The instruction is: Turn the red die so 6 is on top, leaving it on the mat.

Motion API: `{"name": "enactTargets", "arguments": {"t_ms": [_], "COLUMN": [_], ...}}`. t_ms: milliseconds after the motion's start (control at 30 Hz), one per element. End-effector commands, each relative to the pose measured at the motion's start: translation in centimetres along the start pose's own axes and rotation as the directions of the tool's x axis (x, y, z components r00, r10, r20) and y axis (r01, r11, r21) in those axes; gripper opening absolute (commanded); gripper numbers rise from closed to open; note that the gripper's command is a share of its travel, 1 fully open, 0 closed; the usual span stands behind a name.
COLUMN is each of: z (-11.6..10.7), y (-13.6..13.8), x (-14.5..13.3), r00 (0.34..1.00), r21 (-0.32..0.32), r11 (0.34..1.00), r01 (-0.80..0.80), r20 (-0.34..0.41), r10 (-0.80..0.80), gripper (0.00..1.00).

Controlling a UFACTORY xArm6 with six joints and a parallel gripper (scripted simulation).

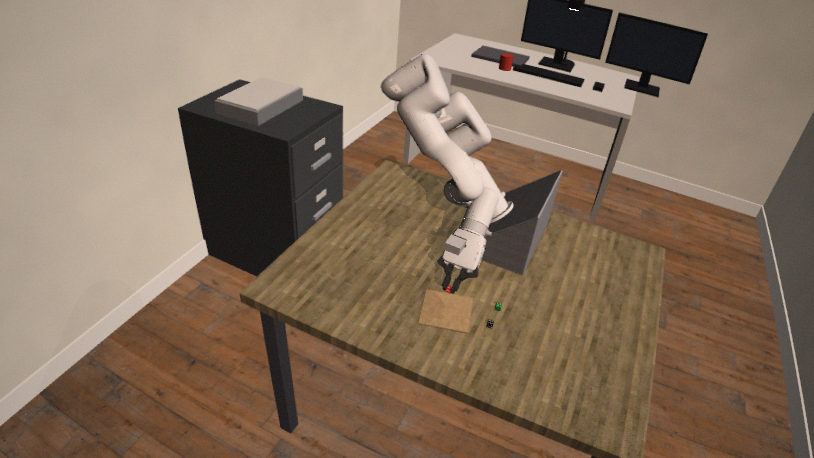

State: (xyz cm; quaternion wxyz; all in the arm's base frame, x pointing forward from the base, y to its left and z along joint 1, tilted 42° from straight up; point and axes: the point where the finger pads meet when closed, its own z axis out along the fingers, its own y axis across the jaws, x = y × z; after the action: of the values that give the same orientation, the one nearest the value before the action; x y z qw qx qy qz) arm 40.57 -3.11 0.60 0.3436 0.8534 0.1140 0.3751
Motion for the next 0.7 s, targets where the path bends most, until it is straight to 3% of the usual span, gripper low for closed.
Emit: {"name": "enactTargets", "arguments": {"t_ms": [0,667], "z": [0.9,4.0], "y": [0.0,0.0], "x": [-1.0,-4.6], "r00": [1.000,1.000], "r21": [0.000,0.000], "r11": [1.000,1.000], "r01": [-0.001,-0.001], "r20": [-0.003,-0.003], "r10": [0.001,0.001], "gripper": [0.11,0.11]}}
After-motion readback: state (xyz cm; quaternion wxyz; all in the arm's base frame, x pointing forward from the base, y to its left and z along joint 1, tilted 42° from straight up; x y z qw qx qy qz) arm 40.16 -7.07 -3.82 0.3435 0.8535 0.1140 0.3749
